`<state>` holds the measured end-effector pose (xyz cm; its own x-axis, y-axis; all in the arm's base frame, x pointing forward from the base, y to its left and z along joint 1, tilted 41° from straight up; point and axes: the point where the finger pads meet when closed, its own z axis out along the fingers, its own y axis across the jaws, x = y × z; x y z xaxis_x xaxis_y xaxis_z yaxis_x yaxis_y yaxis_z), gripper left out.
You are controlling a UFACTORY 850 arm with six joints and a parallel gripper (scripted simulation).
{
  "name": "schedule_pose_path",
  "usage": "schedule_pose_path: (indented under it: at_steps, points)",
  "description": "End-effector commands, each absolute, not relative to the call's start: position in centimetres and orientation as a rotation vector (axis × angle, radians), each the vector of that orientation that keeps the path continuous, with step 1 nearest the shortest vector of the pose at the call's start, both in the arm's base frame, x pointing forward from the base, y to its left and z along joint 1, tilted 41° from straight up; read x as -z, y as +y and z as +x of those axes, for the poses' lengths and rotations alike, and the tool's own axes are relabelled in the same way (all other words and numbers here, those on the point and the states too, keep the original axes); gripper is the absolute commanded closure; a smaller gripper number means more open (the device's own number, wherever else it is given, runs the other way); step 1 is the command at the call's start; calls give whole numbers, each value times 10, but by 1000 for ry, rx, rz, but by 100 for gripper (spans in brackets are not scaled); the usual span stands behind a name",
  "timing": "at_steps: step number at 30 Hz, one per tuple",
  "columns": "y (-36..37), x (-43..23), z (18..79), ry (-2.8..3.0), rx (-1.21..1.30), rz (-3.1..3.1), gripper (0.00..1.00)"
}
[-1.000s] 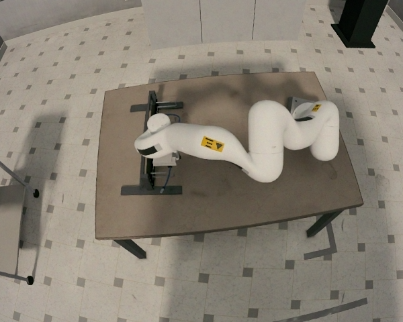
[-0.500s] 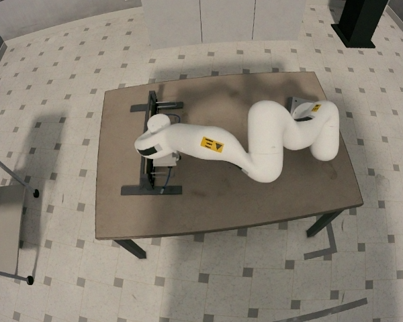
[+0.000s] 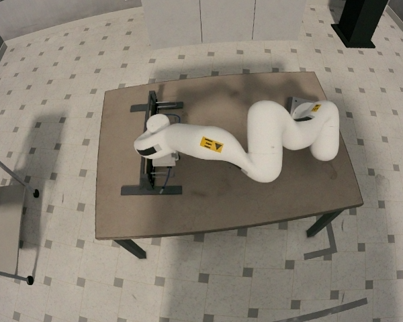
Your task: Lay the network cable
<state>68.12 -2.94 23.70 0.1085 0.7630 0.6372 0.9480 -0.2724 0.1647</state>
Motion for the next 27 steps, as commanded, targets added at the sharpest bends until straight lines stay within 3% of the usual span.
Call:
schedule_pose_path:
  at_steps: [1, 27]
  points:
    - [-31, -238, 685, -1688, 926, -2106, 100]
    - [-40, -244, 715, -1688, 926, -2106, 100]
